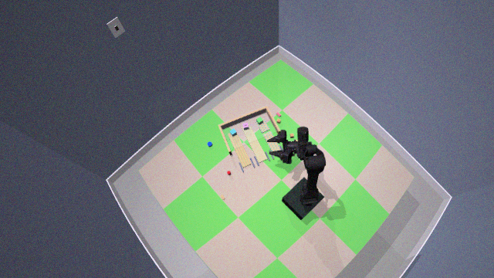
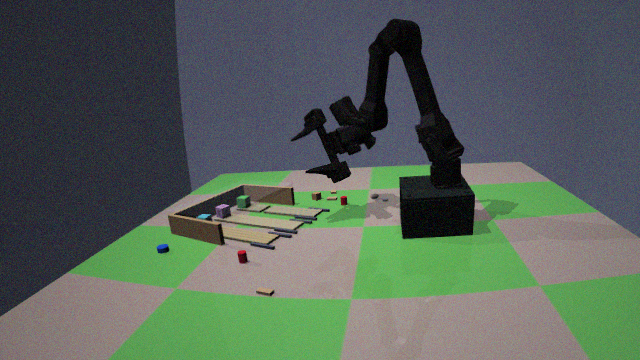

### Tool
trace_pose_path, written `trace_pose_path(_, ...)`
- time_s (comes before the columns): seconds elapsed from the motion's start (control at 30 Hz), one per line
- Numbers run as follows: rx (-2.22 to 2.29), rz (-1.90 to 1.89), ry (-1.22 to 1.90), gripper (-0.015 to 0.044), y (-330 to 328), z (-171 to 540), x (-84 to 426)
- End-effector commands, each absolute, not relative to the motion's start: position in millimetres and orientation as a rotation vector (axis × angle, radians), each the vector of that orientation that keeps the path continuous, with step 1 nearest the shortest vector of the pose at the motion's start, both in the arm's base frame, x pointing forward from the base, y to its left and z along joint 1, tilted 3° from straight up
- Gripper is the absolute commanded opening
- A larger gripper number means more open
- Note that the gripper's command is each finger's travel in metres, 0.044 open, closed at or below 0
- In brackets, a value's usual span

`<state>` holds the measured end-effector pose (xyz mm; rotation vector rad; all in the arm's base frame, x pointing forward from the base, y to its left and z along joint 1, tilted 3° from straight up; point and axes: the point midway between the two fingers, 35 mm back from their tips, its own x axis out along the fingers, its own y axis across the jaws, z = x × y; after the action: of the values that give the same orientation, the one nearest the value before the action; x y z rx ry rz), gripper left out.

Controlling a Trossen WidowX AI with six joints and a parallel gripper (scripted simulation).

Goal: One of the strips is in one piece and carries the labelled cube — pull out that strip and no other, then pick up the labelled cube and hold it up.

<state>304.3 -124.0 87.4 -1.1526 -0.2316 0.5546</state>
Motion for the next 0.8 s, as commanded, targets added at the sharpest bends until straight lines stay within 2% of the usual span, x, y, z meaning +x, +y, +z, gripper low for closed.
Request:
trace_pose_path(0.0, -1.140, 0.554, -0.218, 0.0400, -123.6, 87.7, 305.3)
trace_pose_path(0.2, -0.747, 0.458, 0.171, 0.0400, -111.1, 98.3, 329.3)
trace_pose_path(0.4, -0.317, 0.169, 0.473, 0.0400, -98.9, 113.2, 329.6)
trace_pose_path(0.6, 0.056, -0.213, 0.572, 0.0400, -92.9, 132.5, 305.1)
trace_pose_path(0.77, 0.117, -0.265, 0.566, 0.0400, -92.7, 135.0, 301.0)
